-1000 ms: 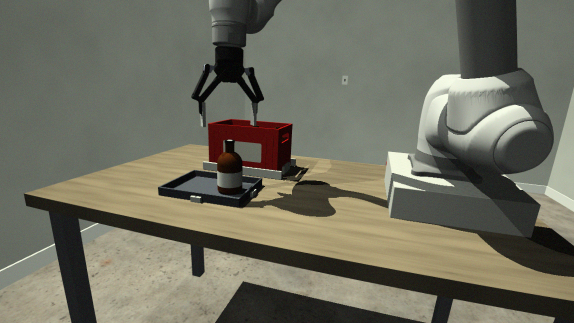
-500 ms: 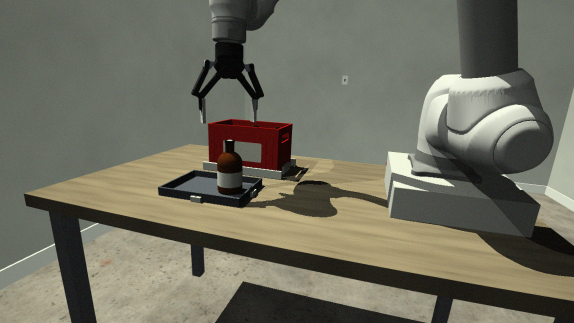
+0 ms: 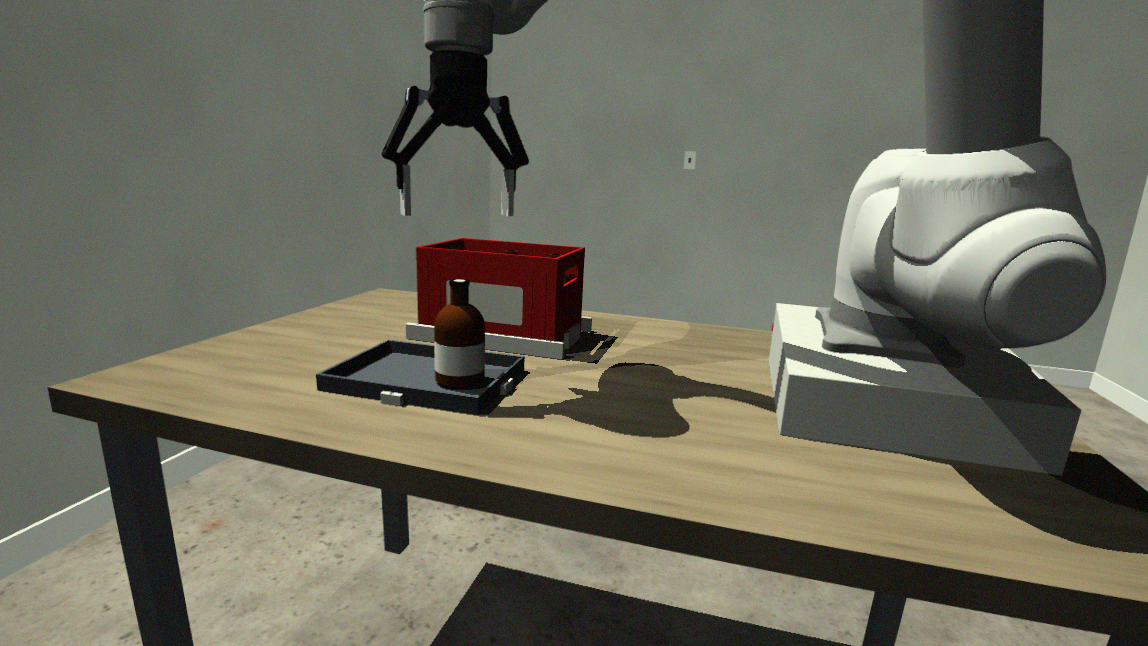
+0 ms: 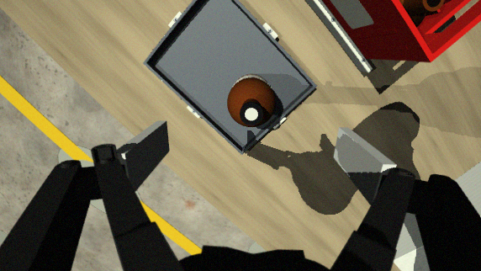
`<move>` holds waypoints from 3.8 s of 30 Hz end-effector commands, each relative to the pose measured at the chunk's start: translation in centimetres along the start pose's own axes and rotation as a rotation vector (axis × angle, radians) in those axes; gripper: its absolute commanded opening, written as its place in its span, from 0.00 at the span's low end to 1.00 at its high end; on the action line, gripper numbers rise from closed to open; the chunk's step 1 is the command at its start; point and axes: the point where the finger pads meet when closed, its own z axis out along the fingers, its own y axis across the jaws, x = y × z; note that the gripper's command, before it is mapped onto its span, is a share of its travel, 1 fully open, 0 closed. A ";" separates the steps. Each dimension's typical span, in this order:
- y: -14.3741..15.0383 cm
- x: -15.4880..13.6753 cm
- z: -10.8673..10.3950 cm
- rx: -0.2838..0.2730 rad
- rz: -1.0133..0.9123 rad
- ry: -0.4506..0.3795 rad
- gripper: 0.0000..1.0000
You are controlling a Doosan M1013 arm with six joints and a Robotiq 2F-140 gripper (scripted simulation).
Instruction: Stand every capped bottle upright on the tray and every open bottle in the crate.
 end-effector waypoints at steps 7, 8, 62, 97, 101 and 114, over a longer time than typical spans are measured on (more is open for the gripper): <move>0.0 0.0 -1.6 0.000 0.000 0.000 1.00; 0.0 0.0 -1.8 0.000 0.000 0.000 1.00; 0.0 0.0 -3.8 0.000 0.000 0.000 1.00; 0.0 0.0 -3.8 0.000 0.000 0.000 1.00; 0.0 0.0 -3.8 0.000 0.000 0.000 1.00; 0.0 0.0 -3.8 0.000 0.000 0.000 1.00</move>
